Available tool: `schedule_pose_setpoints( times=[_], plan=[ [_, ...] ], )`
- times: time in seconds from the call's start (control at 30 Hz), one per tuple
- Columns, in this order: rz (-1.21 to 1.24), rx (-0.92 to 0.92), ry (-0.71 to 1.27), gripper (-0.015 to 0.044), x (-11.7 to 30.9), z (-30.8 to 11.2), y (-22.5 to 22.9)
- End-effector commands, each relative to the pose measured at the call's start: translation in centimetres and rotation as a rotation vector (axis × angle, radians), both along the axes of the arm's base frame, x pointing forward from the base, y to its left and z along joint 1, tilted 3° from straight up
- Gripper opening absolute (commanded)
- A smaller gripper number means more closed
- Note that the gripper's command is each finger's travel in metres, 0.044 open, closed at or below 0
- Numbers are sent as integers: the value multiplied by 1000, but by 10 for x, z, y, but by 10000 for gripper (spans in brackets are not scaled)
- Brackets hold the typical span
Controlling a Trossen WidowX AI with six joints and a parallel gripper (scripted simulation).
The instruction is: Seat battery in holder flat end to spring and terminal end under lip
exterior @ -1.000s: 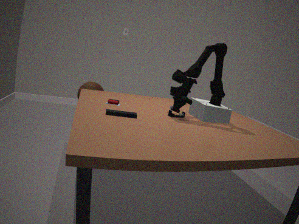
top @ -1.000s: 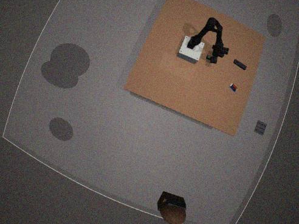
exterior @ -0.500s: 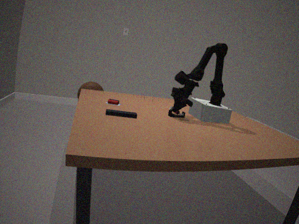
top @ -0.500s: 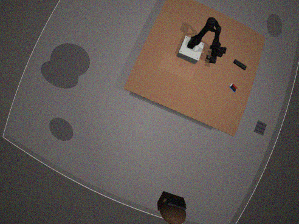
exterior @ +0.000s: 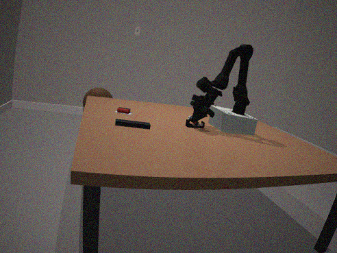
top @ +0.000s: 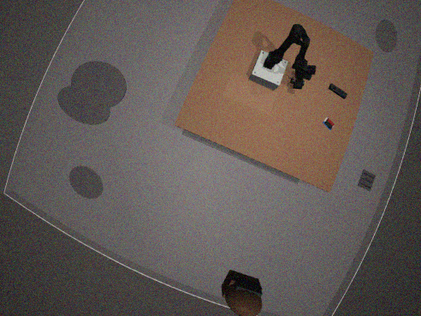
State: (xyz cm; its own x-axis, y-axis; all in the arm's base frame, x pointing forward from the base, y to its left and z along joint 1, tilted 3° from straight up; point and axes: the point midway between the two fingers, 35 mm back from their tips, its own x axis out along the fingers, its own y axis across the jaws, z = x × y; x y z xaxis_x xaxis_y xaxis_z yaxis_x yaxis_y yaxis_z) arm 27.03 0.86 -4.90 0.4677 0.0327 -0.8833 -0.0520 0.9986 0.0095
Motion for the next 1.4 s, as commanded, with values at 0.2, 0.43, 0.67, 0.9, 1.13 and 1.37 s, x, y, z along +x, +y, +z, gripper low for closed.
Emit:
schedule_pose_setpoints(
  times=[0.2,0.43,0.67,0.9,1.13,1.37],
  plan=[
    [-5,0,1,78,-9,-3,-1],
    [-5,0,2,78,-16,-4,-1],
    [-6,0,3,78,-21,-4,-1],
    [-6,-1,8,78,-24,-4,-1],
    [-6,-2,13,78,-26,-4,-2],
    [-6,-3,18,78,-27,-4,-2]
  ],
)
